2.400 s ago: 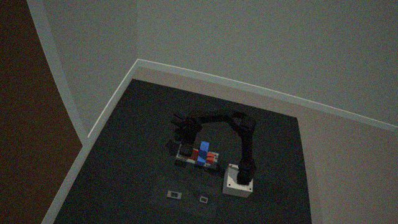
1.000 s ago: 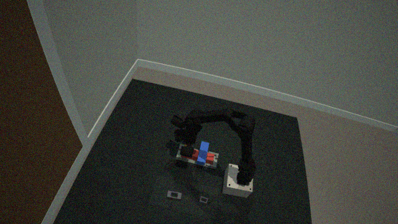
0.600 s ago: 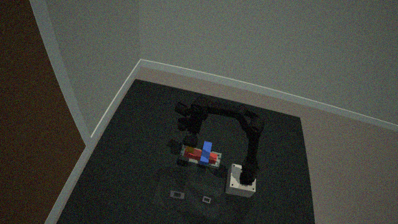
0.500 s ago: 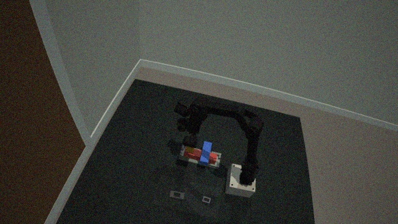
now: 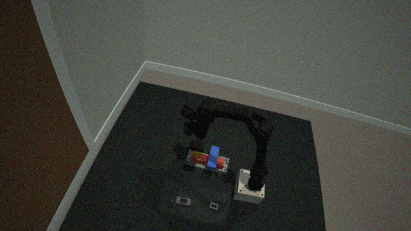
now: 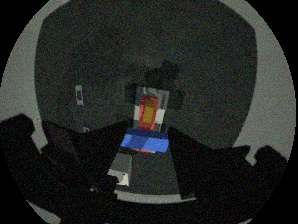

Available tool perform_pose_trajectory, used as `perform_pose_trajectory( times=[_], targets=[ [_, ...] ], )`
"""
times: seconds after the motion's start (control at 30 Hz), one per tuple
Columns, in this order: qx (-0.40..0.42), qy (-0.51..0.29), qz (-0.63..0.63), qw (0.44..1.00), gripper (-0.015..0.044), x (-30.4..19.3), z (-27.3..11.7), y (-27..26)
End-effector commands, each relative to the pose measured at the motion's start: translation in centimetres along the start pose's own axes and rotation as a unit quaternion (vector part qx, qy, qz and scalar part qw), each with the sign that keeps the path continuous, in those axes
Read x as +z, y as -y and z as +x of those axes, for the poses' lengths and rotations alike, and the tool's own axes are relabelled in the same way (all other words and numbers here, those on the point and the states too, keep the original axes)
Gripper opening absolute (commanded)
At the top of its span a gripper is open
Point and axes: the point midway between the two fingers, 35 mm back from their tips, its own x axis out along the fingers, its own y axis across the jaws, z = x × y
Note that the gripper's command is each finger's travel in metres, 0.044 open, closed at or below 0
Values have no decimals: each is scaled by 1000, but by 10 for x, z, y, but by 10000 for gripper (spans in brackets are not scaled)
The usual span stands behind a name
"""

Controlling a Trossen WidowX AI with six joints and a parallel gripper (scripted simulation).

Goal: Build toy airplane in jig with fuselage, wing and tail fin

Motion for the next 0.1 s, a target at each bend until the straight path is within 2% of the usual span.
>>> perform_pose_trajectory(
  times=[0.0,0.07],
  targets=[
    [-1,-1,2,1000,260,0,0,0],
    [-1,-1,2,1000,260,0,0,0]
  ],
)
